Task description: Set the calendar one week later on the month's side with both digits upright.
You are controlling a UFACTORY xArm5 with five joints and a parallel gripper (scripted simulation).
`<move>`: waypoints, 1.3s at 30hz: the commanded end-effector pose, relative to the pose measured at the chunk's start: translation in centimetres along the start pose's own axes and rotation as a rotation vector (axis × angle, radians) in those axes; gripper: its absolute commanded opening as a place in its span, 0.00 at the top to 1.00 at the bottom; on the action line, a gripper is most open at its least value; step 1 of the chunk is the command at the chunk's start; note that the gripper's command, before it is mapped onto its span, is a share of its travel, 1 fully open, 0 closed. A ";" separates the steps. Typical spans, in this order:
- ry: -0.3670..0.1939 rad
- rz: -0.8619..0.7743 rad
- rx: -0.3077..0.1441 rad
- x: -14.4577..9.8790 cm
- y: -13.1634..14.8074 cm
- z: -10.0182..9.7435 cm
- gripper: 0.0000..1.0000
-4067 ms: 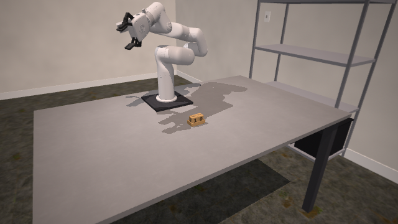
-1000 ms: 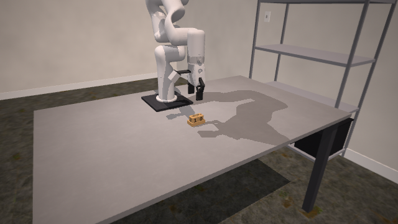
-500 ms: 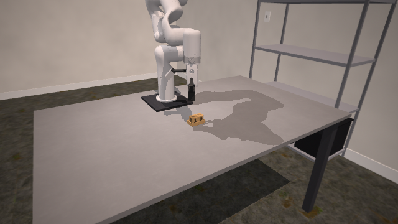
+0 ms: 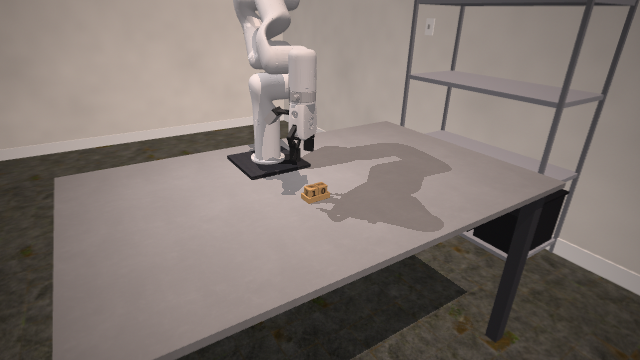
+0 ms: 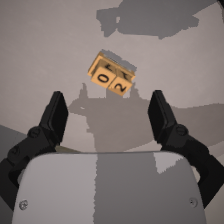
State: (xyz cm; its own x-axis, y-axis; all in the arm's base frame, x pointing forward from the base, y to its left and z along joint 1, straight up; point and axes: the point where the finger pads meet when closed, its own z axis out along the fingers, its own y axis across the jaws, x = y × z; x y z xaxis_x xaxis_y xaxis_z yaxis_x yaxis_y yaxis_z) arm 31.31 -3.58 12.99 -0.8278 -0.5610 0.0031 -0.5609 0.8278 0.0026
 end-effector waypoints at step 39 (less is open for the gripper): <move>-0.005 1.256 0.001 4.8 -0.3 0.9 0.00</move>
State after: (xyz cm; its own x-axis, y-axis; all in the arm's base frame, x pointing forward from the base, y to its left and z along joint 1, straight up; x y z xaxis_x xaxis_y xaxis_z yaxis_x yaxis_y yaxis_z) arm 27.78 -6.19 12.13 -0.8695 0.4939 0.0040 0.4939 0.8695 -0.0012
